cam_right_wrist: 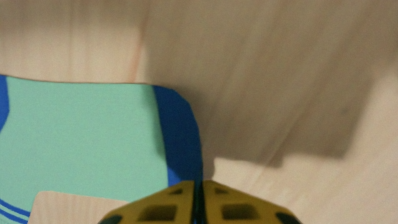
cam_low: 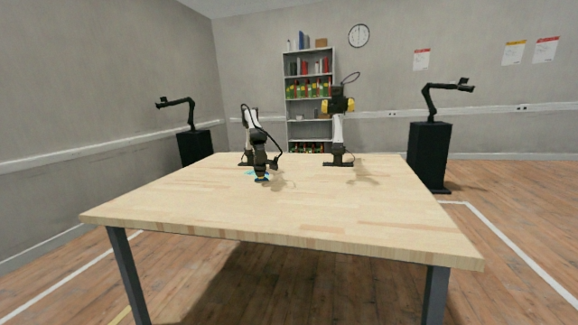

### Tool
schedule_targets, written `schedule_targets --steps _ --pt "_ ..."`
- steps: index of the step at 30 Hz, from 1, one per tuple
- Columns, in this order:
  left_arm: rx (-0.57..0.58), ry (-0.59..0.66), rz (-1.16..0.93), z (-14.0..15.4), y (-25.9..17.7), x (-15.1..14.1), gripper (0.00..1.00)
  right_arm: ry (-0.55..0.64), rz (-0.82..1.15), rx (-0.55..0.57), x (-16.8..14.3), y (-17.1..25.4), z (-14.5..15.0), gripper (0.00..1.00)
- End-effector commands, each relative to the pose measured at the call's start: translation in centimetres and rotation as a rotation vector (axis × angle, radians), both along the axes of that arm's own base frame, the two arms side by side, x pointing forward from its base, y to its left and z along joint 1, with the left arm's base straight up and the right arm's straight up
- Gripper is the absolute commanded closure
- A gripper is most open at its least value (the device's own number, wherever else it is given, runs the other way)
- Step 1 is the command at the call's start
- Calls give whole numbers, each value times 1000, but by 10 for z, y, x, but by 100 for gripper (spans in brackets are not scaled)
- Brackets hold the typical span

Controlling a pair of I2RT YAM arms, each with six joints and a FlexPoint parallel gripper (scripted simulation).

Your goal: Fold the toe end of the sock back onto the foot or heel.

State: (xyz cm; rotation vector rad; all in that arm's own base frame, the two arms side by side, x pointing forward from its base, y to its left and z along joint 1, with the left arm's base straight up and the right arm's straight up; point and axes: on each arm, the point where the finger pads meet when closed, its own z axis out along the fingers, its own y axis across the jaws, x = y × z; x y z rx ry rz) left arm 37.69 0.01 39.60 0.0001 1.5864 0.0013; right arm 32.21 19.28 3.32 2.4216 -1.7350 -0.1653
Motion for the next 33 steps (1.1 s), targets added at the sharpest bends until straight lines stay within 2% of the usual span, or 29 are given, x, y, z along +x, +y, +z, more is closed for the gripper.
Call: schedule_targets --steps 1,5,6,11,14,18,22,23,25,26,28,29,30,31,33 --pt "-1 -16 -1 6 0 -2 0 15 -5 -19 0 -1 -12 95" --pt "-1 -16 -1 6 0 -2 0 18 -5 -19 -2 -2 -13 95" --pt "-1 -16 -1 6 0 -2 0 -71 3 24 0 4 15 95" --pt "-1 -16 -1 6 0 -2 0 -76 3 27 -4 2 22 95" --pt "-1 -16 -1 6 0 -2 0 -118 0 40 -6 1 30 95" --pt "-1 -16 -1 6 0 -2 0 -41 -6 -1 -11 -6 3 95" --pt "-1 -16 -1 6 0 -2 0 -52 -5 7 -8 -4 6 95" --pt "-1 -16 -1 6 0 -2 0 -173 -2 64 -5 3 31 95" --pt "-1 -16 -1 6 0 -2 0 -200 -3 72 -10 1 36 95" --pt "-1 -16 -1 6 0 -2 0 -159 2 56 -18 -4 36 95" --pt "-1 -16 -1 6 0 -2 0 -159 2 56 -18 -4 36 95" --pt "-1 -16 -1 6 0 -2 0 -234 -7 85 -12 0 38 95" --pt "-1 -16 -1 6 0 -2 0 -240 -6 86 -15 -2 39 95" --pt "-1 -16 -1 6 0 -2 0 -176 6 60 -22 -5 32 95" --pt "-1 -16 -1 6 0 -2 0 -154 -7 43 -21 -9 21 95"
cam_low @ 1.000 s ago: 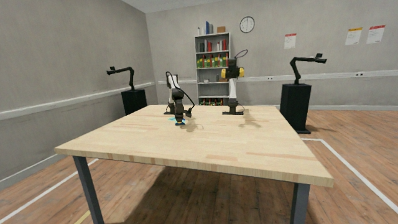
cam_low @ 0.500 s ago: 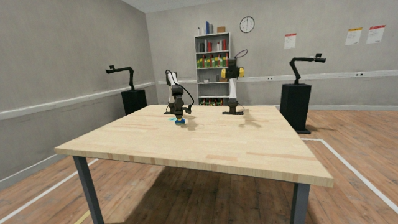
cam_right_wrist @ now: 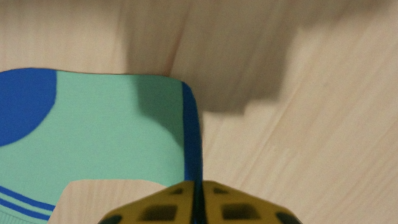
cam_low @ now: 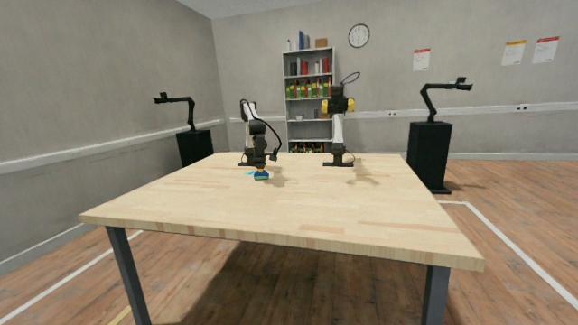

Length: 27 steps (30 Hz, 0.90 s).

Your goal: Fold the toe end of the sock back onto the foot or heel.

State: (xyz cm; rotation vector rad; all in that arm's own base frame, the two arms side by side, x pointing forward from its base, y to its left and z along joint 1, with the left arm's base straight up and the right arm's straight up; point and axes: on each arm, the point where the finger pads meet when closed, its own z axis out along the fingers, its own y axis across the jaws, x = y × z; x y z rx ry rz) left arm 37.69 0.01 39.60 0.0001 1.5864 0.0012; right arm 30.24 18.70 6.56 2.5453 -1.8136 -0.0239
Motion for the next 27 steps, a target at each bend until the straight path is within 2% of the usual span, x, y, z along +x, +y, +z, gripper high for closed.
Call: schedule_targets --steps 1,5,6,9,10,12,13,15,19,23,24,25,26,27 --pt "-1 -16 -1 6 0 -2 0 22 -13 -26 -3 -4 -17 95" --pt "-1 -16 -1 6 0 -2 0 18 -12 -23 -2 -3 -16 95" --pt "-1 -16 -1 6 0 -2 0 -94 -7 34 0 3 6 95" --pt "-1 -16 -1 6 0 -2 0 -128 -10 45 -8 -2 8 95" --pt "-1 -16 -1 6 0 -2 0 -90 -5 28 -16 -6 8 95" --pt "-1 -16 -1 6 0 -2 0 -90 -5 28 -16 -6 8 95" --pt "-1 -16 -1 6 0 -2 0 -155 -13 54 -11 -4 8 95" --pt "-1 -16 -1 6 0 -2 0 -173 -12 58 -18 -8 8 95" --pt "-1 -16 -1 6 0 -2 0 -88 -16 12 -24 -15 -11 95" --pt "-1 -16 -1 6 0 -2 0 -87 -17 12 -23 -16 -11 95" --pt "-1 -16 -1 6 0 -2 0 -94 -17 16 -21 -14 -9 95" --pt "-1 -16 -1 6 0 -2 0 -225 -14 80 -18 -7 8 95" --pt "-1 -16 -1 6 0 -2 0 -245 -17 86 -20 -9 9 95" --pt "-1 -16 -1 6 0 -2 0 -183 -1 60 -33 -15 6 95"
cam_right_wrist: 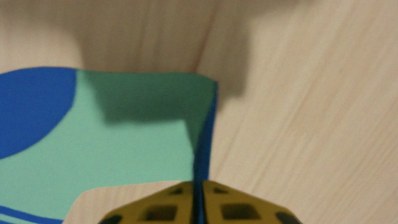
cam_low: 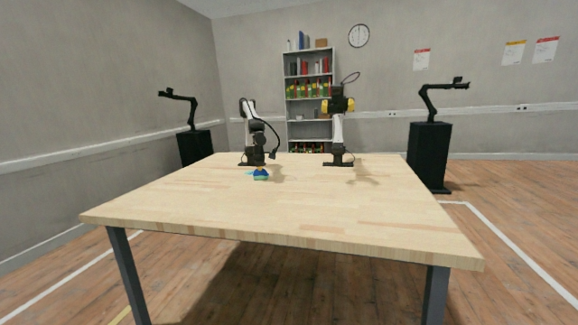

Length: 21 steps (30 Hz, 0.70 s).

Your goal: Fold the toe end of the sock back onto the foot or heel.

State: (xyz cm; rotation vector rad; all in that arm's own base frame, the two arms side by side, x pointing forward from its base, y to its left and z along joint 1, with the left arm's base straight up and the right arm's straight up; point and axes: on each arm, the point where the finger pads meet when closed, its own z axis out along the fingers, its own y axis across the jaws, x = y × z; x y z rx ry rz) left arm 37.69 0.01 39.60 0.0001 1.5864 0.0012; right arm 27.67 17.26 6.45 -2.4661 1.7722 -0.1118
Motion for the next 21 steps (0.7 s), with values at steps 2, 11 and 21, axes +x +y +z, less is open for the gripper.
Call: schedule_targets --steps 2,11,21 --pt "-1 -16 -1 6 0 -2 0 -42 7 15 -8 -1 7 95" --pt "-1 -16 -1 6 0 -2 0 -66 -3 9 -15 -7 -8 95" --pt "-1 -16 -1 6 0 -2 0 -189 -8 72 -9 -2 7 95"
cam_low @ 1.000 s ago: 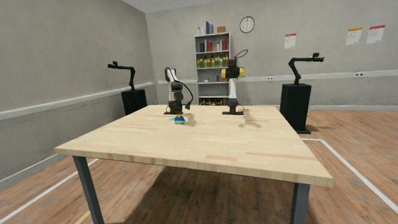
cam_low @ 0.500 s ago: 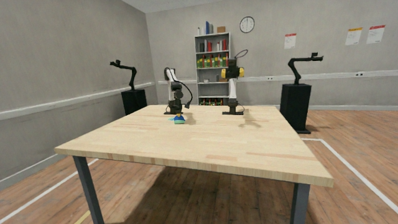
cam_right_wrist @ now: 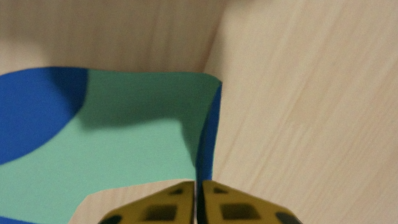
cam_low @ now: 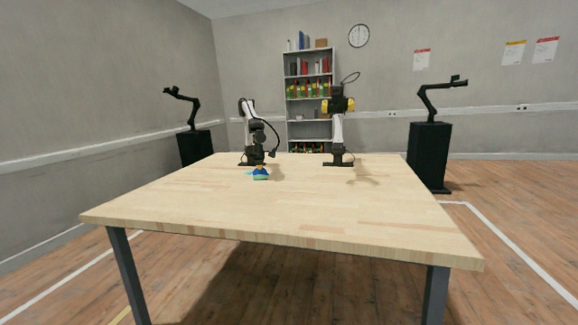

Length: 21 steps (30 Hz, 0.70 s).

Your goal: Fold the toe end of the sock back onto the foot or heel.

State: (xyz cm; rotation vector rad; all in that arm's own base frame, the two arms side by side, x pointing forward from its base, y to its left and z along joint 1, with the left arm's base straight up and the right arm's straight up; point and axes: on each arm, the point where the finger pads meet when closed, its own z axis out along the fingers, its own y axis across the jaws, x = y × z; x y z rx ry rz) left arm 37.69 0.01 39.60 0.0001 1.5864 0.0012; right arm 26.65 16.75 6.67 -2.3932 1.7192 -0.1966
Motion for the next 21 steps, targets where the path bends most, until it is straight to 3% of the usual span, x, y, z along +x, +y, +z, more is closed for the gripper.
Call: schedule_targets --steps 1,5,6,9,17,18,21 --pt "-1 -16 -1 6 0 -2 0 -109 -11 42 0 1 4 95" --pt "-1 -16 -1 6 0 -2 0 -174 -12 64 -11 -4 0 95" --pt "-1 -16 -1 6 0 -2 0 -113 1 34 -18 -7 -4 95" --pt "-1 -16 -1 6 0 -2 0 -75 2 4 -18 -15 -17 95" --pt "-1 -16 -1 6 0 -2 0 -74 0 9 -18 -11 -16 95" --pt "-1 -16 -1 6 0 -2 0 -181 -11 66 -14 -5 -4 95" --pt "-1 -16 -1 6 0 -2 0 -219 -15 78 -21 -8 -10 95"
